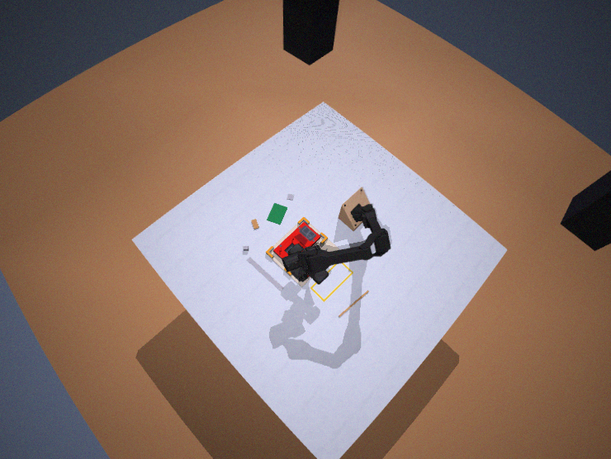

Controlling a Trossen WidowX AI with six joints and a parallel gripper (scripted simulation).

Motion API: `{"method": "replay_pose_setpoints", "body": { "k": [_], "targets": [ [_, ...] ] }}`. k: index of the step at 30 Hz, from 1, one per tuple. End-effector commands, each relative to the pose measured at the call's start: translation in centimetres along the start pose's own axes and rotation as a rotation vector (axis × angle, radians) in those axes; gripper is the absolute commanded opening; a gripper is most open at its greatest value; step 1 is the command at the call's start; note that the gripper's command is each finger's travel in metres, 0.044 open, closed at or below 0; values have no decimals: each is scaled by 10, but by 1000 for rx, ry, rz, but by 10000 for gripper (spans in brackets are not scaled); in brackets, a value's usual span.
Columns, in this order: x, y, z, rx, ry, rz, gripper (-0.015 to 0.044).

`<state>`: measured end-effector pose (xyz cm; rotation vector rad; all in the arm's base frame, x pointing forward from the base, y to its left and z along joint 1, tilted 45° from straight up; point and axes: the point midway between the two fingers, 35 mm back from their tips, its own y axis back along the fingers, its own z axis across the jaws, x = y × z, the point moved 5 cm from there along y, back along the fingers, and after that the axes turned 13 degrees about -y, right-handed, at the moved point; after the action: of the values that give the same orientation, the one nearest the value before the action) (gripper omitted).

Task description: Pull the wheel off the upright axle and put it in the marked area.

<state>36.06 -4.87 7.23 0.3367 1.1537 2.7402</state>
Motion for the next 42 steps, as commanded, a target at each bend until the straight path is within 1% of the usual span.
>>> {"method": "replay_pose_setpoints", "body": {
  "k": [1,42],
  "targets": [
    [0,3,-1,1,-1,-4,0],
    [0,17,-1,0,-1,-5,0]
  ]
}}
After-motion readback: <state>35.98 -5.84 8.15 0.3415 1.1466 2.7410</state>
